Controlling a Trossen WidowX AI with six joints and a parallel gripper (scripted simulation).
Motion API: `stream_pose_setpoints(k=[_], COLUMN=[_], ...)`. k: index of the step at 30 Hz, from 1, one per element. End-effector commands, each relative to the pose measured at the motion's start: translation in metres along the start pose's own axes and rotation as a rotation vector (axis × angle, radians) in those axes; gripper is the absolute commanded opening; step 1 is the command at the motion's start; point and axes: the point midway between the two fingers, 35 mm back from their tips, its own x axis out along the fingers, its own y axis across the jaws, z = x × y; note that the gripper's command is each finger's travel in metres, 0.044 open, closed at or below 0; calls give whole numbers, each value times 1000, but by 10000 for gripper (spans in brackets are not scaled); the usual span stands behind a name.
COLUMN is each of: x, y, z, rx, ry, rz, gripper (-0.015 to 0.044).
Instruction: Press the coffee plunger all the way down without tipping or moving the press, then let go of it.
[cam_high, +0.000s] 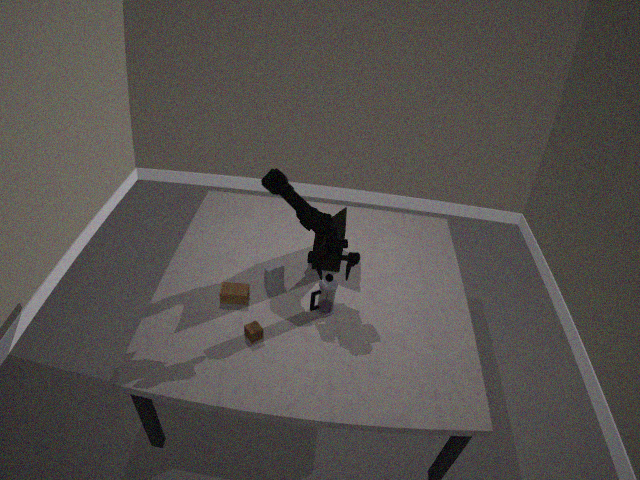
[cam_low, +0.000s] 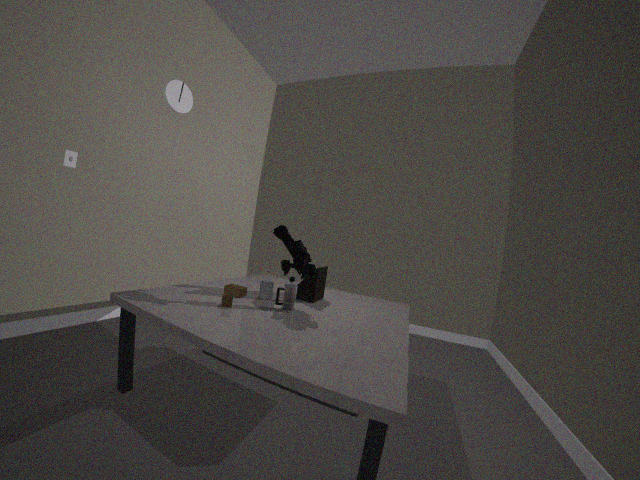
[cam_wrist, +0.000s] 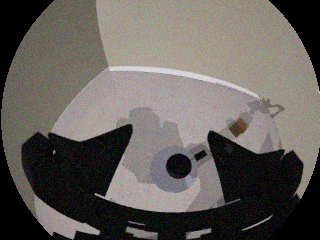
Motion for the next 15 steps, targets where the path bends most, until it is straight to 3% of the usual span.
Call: stream_pose_setpoints(k=[1, 5, 15], x=[-25, -54, -55], y=[-4, -10, -10], z=[23, 39, 39], rx=[11, 7, 6], ry=[-4, -4, -4], rz=[-3, -11, -11], gripper=[440, 440, 440])
